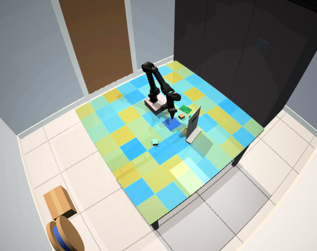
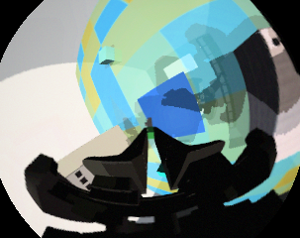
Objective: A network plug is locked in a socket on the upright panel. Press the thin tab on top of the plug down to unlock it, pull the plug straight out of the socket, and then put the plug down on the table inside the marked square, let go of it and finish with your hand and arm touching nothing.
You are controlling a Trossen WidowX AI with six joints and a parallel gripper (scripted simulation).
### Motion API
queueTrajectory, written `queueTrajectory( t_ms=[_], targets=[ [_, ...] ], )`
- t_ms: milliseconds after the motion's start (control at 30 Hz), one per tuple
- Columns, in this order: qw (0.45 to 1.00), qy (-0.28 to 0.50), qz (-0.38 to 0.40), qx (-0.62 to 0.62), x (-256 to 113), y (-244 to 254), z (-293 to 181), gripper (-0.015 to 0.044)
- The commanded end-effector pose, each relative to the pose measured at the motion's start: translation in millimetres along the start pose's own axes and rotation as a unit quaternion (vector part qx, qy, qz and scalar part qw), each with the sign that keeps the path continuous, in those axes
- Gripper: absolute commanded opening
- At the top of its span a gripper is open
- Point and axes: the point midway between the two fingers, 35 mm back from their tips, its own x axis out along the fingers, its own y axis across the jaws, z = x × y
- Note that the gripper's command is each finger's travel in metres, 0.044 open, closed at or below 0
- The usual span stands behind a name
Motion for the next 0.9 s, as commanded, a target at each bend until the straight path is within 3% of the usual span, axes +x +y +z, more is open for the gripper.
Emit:
queueTrajectory(
  t_ms=[0, 867],
  targets=[
    [1.0, -0.004, -0.001, 0.001, 6.0, -4.0, 1.0, 0.0],
    [1.0, -0.004, -0.002, 0.001, 30.6, -22.7, 2.0, 0.0]
  ],
)
